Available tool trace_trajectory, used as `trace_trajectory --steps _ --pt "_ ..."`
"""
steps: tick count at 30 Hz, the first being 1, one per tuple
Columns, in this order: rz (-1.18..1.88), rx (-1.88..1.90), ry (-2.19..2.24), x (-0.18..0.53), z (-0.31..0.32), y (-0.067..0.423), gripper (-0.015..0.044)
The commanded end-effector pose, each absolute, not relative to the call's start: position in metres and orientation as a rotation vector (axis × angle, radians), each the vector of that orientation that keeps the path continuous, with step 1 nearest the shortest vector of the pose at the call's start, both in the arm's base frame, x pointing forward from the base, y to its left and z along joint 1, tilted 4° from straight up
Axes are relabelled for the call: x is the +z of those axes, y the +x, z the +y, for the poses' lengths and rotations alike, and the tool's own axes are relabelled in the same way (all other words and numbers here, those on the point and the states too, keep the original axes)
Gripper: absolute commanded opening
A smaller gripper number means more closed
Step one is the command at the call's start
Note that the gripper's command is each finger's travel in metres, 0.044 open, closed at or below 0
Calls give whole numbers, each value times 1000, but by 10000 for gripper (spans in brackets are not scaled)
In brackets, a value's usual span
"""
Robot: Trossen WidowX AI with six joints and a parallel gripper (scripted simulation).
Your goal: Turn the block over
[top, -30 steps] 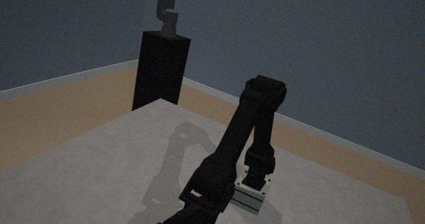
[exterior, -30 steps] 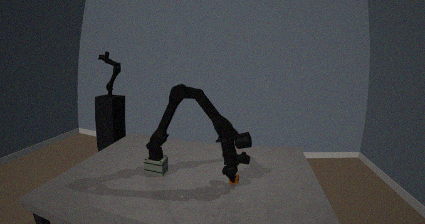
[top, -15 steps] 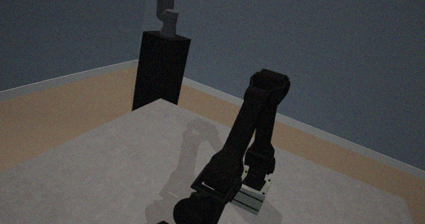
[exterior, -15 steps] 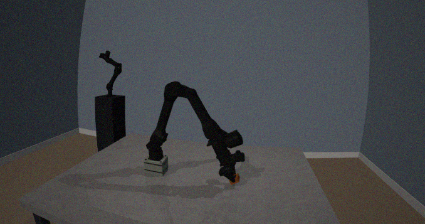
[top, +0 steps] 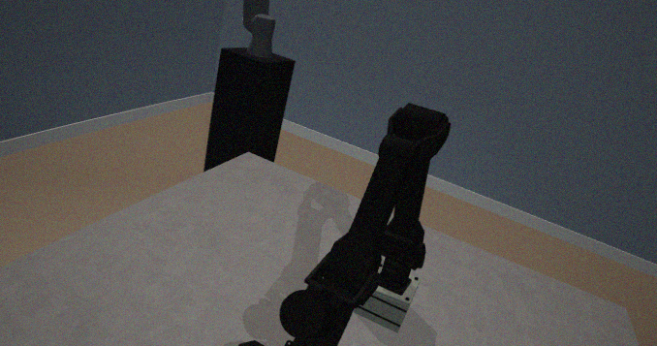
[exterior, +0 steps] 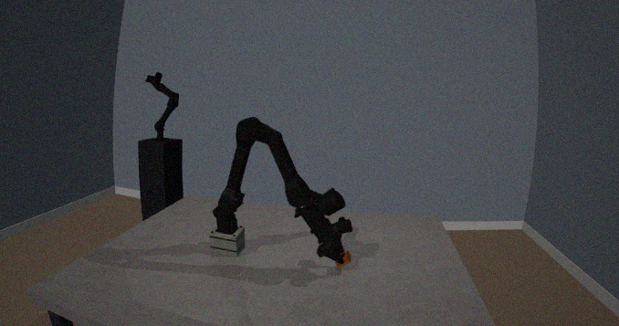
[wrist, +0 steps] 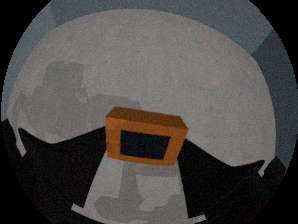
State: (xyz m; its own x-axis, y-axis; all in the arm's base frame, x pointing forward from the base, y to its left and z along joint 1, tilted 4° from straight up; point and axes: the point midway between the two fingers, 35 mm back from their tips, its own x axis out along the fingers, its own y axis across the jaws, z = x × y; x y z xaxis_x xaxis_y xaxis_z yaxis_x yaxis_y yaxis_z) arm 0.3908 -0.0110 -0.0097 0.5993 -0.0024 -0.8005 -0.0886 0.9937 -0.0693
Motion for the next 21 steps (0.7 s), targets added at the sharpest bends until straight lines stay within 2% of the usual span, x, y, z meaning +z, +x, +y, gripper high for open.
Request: trace_trajectory --steps 1,21 --pt "885 57 -95 -21 -11 393 0" --pt "595 71 -82 -44 -13 398 0"
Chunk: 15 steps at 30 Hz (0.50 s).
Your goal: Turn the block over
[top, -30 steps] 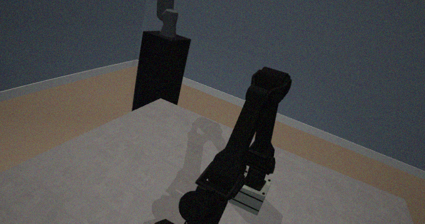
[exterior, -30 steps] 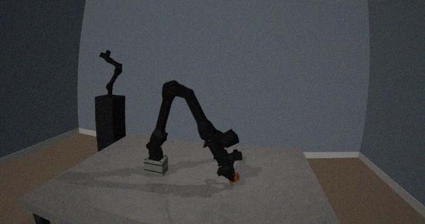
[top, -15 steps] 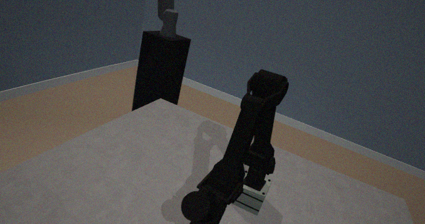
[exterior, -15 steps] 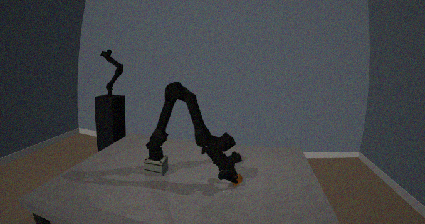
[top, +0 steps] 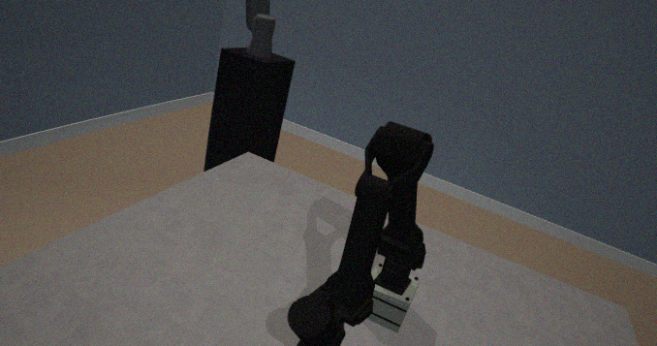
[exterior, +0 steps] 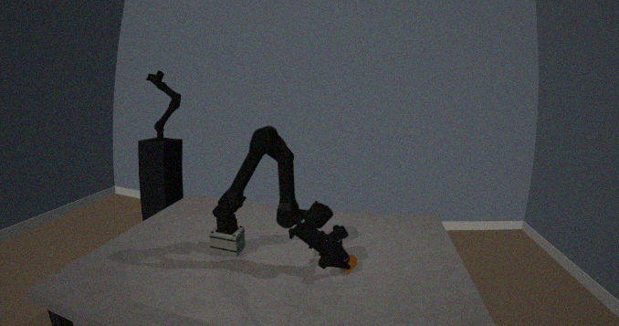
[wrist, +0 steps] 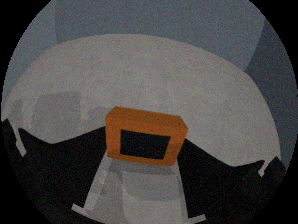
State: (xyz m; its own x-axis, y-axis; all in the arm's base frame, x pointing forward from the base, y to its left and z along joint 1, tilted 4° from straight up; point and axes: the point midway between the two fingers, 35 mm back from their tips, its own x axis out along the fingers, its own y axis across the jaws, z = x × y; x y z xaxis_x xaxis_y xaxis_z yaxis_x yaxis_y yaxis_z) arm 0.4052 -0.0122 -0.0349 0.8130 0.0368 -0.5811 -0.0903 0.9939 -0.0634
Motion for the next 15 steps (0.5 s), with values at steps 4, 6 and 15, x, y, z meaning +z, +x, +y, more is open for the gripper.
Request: trace_trajectory --steps 4,6,15 --pt "537 73 -84 -45 -13 395 0" --pt "508 75 -84 -44 -13 393 0" --pt "389 80 -91 -38 -13 381 0"
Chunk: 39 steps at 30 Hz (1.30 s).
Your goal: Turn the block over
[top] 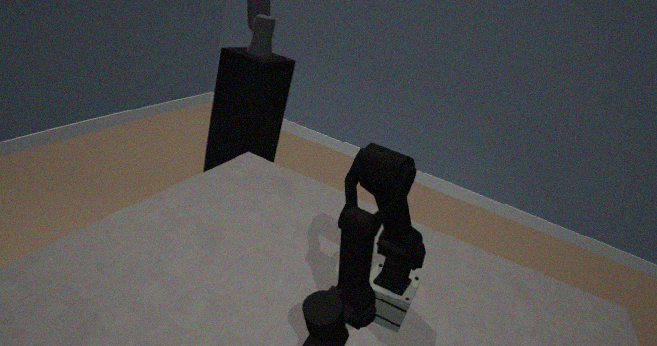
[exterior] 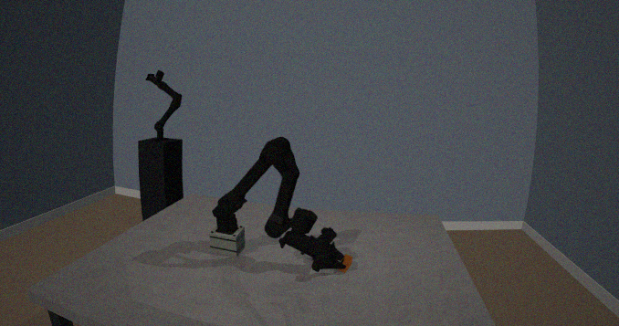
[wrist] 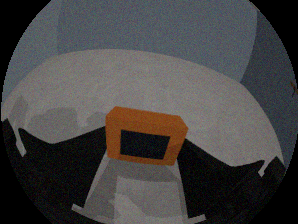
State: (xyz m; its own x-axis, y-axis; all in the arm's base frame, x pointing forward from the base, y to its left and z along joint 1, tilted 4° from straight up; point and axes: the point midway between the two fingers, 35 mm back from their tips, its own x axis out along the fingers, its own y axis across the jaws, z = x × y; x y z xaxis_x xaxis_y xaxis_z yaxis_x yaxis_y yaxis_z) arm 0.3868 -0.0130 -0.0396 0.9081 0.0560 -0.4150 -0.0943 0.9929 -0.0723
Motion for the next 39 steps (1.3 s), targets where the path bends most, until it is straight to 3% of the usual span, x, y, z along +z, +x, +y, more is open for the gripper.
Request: trace_trajectory --steps 1,20,36,39 --pt "386 81 -91 -38 -13 381 0" --pt "362 82 -90 -35 -13 380 0" --pt "362 82 -90 -35 -13 380 420" --pt "362 82 -90 -35 -13 380 440"
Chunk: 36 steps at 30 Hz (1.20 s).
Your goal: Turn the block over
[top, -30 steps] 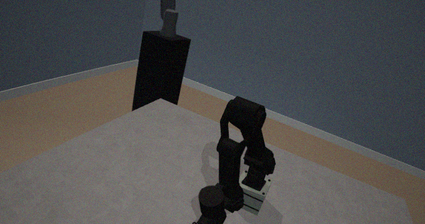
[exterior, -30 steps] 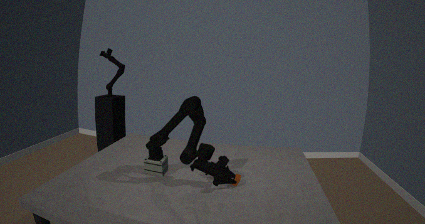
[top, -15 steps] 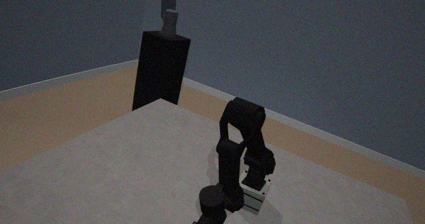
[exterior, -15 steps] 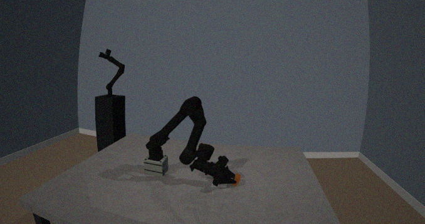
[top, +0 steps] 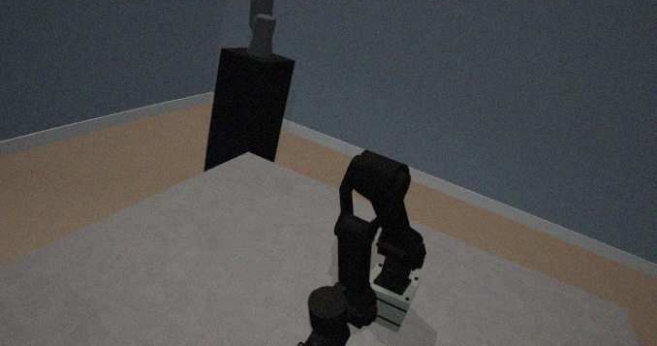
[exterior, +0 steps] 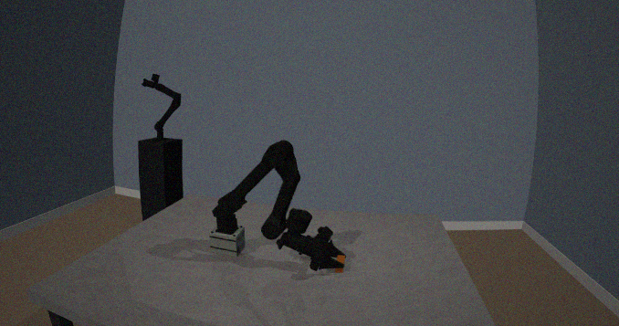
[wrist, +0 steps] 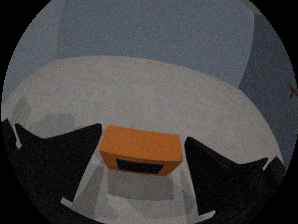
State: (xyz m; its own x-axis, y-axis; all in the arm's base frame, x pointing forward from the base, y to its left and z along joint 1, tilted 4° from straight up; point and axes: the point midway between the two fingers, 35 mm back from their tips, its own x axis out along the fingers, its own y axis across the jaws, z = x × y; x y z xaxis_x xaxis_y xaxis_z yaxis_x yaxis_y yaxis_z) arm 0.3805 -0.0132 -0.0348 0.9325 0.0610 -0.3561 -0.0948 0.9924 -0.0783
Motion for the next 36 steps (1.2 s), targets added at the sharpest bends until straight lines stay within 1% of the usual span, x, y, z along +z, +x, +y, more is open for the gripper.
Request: trace_trajectory --steps 1,31,36 --pt "362 82 -90 -35 -13 380 440" --pt "362 82 -90 -35 -13 380 440" --pt "479 72 -84 -33 -14 393 440"
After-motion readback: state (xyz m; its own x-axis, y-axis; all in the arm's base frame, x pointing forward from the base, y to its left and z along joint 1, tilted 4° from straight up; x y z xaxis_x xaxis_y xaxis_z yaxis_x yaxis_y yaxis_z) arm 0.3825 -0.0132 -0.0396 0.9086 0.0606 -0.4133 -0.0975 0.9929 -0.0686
